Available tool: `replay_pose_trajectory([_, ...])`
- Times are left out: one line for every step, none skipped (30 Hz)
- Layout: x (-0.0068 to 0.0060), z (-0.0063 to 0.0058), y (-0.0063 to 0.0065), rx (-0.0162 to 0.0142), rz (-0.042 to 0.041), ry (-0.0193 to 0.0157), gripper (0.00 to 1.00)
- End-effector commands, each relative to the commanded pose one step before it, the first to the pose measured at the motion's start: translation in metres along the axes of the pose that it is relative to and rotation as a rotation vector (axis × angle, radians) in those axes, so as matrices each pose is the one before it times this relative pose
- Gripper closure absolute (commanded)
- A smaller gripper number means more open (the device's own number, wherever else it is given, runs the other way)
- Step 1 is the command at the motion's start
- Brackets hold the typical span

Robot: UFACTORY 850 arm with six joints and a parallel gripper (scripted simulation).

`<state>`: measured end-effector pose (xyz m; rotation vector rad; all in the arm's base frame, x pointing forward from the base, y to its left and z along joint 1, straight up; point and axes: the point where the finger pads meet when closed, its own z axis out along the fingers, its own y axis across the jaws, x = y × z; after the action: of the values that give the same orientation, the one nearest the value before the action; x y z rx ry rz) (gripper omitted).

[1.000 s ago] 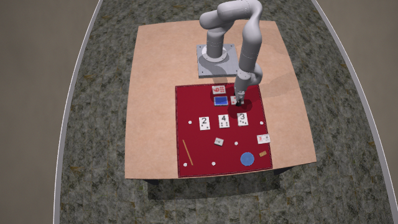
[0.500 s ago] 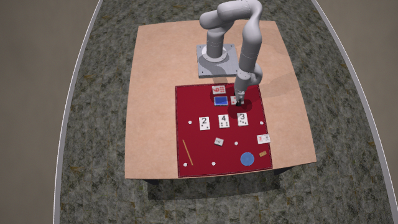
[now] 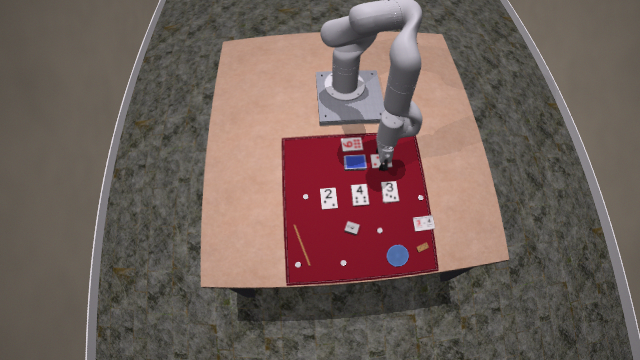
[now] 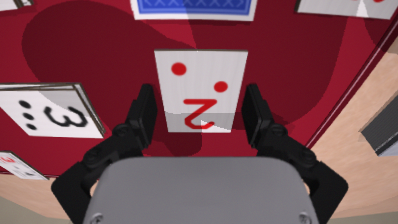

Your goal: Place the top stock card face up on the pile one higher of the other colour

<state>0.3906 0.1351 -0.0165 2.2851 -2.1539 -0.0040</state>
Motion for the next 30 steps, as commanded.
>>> replay_pose_trajectory([-0.00023,-0.00038,-0.00058,0.00124,-0.00002,-0.0005,0.14])
replay_pose_trajectory([0.0,0.0,0.0,0.0,0.0,0.0,0.14])
replay_pose_trajectory([0.0,0.0,0.0,0.0,0.0,0.0,0.14])
replay_pose_trajectory([0.0,0.0,0.0,0.0,0.0,0.0,0.27])
replay_pose_trajectory([0.0,0.0,0.0,0.0,0.0,0.0,0.27])
replay_pose_trajectory([0.0,0.0,0.0,0.0,0.0,0.0,0.27])
replay_pose_trajectory([0.0,0.0,0.0,0.0,0.0,0.0,0.27])
replay_pose_trajectory([0.0,0.0,0.0,0.0,0.0,0.0,0.27])
replay_pose_trajectory([0.0,0.0,0.0,0.0,0.0,0.0,0.27])
replay_pose_trajectory([0.0,0.0,0.0,0.0,0.0,0.0,0.27])
replay_pose_trajectory([0.0,0.0,0.0,0.0,0.0,0.0,0.27])
replay_pose_trajectory([0.0,0.0,0.0,0.0,0.0,0.0,0.27])
replay_pose_trajectory([0.0,0.0,0.0,0.0,0.0,0.0,0.27])
replay_pose_trajectory([0.0,0.0,0.0,0.0,0.0,0.0,0.27])
replay_pose_trajectory([0.0,0.0,0.0,0.0,0.0,0.0,0.27])
replay_pose_trajectory([0.0,0.0,0.0,0.0,0.0,0.0,0.27])
replay_pose_trajectory([0.0,0.0,0.0,0.0,0.0,0.0,0.27])
replay_pose_trajectory([0.0,0.0,0.0,0.0,0.0,0.0,0.27])
replay_pose_trajectory([0.0,0.0,0.0,0.0,0.0,0.0,0.27])
replay_pose_trajectory([0.0,0.0,0.0,0.0,0.0,0.0,0.27])
replay_pose_trajectory([0.0,0.0,0.0,0.0,0.0,0.0,0.27])
replay_pose_trajectory([0.0,0.0,0.0,0.0,0.0,0.0,0.27])
replay_pose_trajectory([0.0,0.0,0.0,0.0,0.0,0.0,0.27])
replay_pose_trajectory([0.0,0.0,0.0,0.0,0.0,0.0,0.27])
replay_pose_trajectory([0.0,0.0,0.0,0.0,0.0,0.0,0.27])
replay_pose_trajectory([0.0,0.0,0.0,0.0,0.0,0.0,0.27])
replay_pose_trajectory([0.0,0.0,0.0,0.0,0.0,0.0,0.27])
replay_pose_trajectory([0.0,0.0,0.0,0.0,0.0,0.0,0.27])
replay_pose_trajectory([0.0,0.0,0.0,0.0,0.0,0.0,0.27])
replay_pose_trajectory([0.0,0.0,0.0,0.0,0.0,0.0,0.27])
